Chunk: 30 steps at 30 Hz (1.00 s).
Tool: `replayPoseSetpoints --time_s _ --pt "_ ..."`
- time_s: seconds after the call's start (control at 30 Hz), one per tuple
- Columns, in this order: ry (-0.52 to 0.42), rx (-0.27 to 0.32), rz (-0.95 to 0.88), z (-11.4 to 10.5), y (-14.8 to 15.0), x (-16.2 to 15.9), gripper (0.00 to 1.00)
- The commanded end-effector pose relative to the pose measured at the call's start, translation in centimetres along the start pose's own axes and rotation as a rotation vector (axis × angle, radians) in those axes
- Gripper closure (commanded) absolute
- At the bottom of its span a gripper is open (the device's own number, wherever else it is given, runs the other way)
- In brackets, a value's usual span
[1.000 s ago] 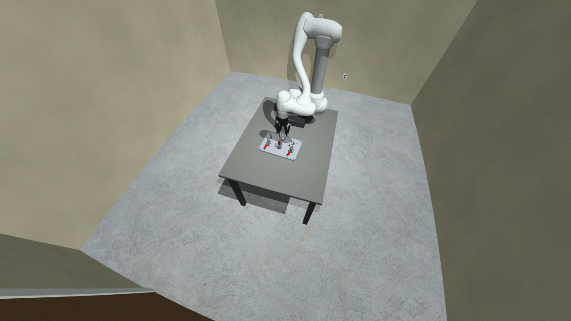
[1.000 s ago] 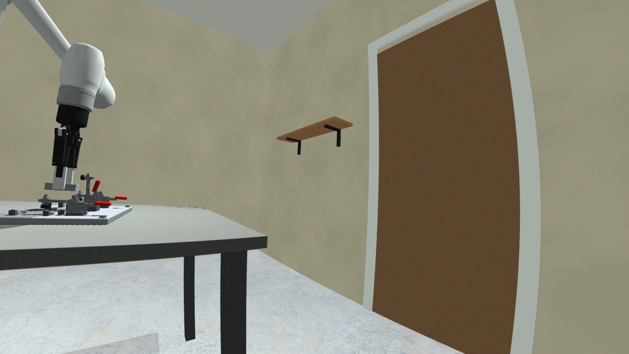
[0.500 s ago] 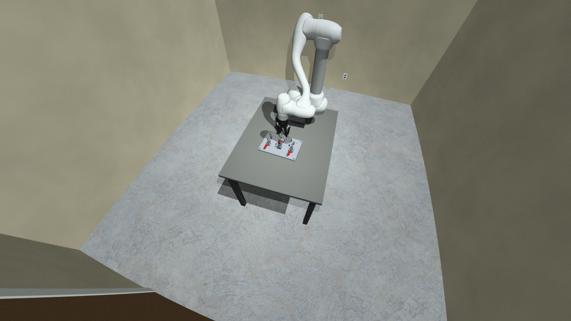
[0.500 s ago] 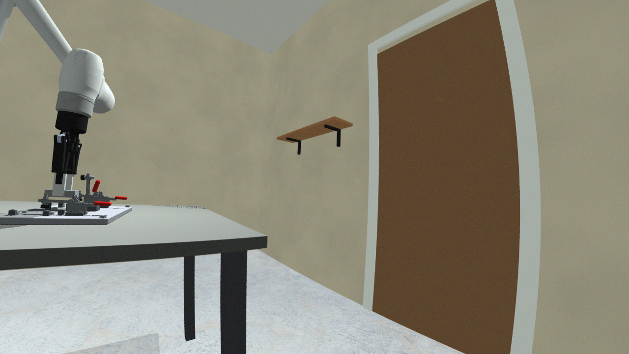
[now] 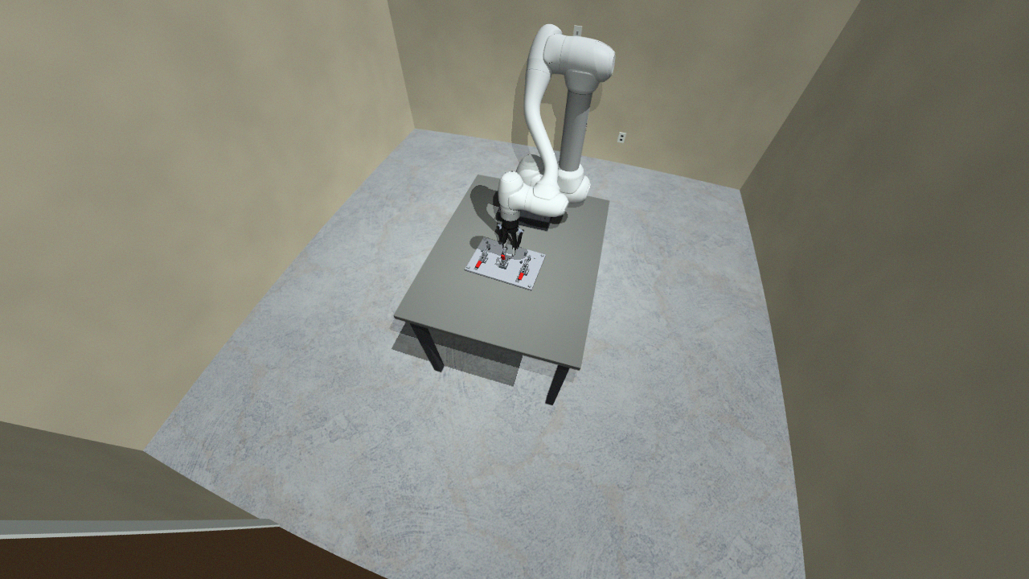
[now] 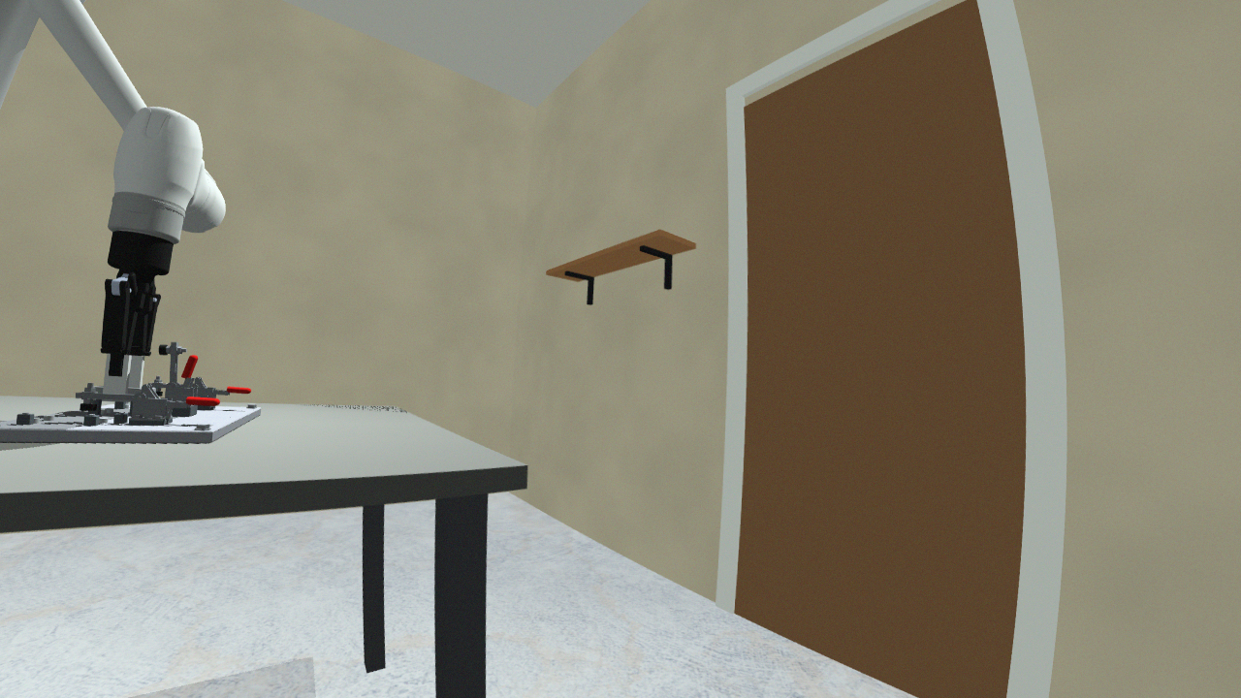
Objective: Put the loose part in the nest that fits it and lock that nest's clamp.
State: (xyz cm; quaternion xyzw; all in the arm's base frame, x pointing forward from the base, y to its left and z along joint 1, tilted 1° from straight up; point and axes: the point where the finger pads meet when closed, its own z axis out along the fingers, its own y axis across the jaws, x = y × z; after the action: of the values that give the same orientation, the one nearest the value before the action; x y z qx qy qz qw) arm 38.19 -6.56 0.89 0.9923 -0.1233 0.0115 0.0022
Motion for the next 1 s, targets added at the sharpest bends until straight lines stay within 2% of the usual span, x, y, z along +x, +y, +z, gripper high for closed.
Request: replayPoseSetpoints --time_s 0.0,0.97 --pt "0.000 0.000 0.000 0.30 -0.01 0.02 0.90" --pt "0.000 0.000 0.000 0.74 -0.01 0.04 0.90"
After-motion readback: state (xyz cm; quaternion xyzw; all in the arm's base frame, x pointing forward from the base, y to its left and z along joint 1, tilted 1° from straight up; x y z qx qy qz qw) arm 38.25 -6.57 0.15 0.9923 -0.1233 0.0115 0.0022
